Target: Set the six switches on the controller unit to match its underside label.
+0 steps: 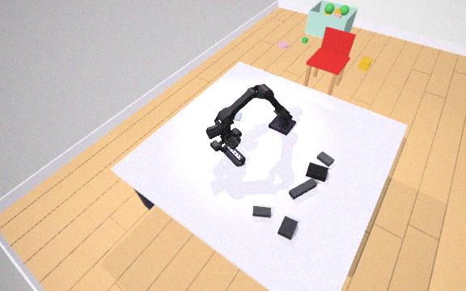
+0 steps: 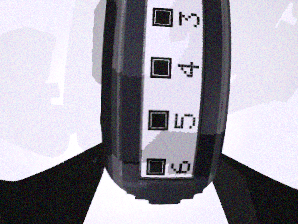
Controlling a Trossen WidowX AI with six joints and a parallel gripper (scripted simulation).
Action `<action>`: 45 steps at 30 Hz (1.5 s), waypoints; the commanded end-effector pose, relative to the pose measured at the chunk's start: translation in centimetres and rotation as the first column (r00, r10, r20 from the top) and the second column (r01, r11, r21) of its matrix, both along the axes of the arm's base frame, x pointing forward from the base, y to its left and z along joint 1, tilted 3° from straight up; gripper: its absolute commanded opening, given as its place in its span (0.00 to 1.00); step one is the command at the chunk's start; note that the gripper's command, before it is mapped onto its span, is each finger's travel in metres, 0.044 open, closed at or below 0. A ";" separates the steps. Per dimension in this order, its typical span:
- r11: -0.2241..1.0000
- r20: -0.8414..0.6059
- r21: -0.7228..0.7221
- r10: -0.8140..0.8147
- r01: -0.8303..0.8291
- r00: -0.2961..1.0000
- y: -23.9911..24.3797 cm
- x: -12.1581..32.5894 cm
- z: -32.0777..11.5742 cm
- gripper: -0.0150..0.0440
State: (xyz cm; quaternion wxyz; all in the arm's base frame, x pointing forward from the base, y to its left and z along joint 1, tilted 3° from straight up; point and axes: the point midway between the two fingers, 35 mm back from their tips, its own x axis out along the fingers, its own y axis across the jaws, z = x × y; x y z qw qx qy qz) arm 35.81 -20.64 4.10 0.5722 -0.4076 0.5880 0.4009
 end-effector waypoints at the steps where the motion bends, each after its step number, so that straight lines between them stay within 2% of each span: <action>1: 1.000 -0.003 0.011 0.011 -0.011 1.000 0.3 -0.1 -0.4 0.83; 30: 1.000 -0.002 0.003 0.003 -0.003 1.000 -0.3 -0.2 -1.8 0.83; 34: 1.000 -0.002 0.002 0.002 -0.002 1.000 -0.3 -0.2 -1.8 1.00; 42: 1.000 -0.002 0.002 0.002 -0.002 1.000 -0.3 -0.2 -1.8 1.00; 45: 1.000 -0.001 0.004 0.002 -0.002 1.000 1.8 0.7 -0.4 1.00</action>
